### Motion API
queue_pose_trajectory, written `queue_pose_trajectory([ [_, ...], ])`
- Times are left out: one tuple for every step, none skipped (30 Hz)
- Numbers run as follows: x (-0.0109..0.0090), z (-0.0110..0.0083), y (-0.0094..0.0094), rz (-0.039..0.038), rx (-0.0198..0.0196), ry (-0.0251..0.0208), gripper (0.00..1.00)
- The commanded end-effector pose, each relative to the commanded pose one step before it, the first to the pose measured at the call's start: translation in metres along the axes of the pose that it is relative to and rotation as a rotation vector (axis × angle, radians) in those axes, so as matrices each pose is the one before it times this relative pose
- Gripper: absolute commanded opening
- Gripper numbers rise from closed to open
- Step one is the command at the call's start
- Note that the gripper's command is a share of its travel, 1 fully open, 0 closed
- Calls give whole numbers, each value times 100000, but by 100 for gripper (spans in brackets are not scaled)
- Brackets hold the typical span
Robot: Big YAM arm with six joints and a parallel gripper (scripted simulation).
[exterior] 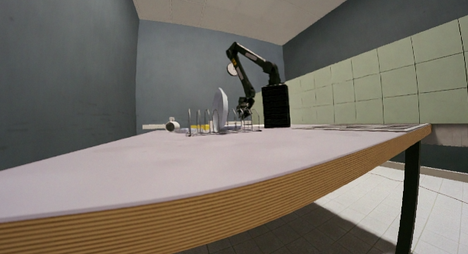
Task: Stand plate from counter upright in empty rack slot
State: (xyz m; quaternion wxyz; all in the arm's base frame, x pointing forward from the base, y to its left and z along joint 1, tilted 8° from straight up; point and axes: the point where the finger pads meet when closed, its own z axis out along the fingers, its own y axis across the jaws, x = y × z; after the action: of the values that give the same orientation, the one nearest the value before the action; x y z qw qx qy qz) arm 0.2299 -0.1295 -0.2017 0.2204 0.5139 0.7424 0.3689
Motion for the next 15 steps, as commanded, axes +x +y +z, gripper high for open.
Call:
queue_pose_trajectory([
  [-72, 698, -664, 425, 105, -558, 26],
  [31, 172, -124, -104, 2, 134, 26],
  [62, 197, -91, -228, 6, 287, 26],
  [18, 144, -115, -58, -9, 79, 26],
  [1, 119, -120, 2, 0, 1, 26],
  [-46, 65, -144, 173, -10, -210, 26],
  [-69, 31, -151, 262, -17, -320, 26],
  [-31, 56, -113, 123, -6, -150, 26],
  [0, 0, 0, 0, 0, 0, 26],
  [0, 0, 0, 0, 0, 0, 26],
  [122, -34, 91, -115, -49, 107, 26],
  [-63, 234, -187, -95, 18, 169, 26],
  [27, 82, -38, -98, 14, 121, 26],
  [12, 57, -38, -45, 9, 55, 26],
  [-9, 27, -44, 36, 1, -44, 26],
])
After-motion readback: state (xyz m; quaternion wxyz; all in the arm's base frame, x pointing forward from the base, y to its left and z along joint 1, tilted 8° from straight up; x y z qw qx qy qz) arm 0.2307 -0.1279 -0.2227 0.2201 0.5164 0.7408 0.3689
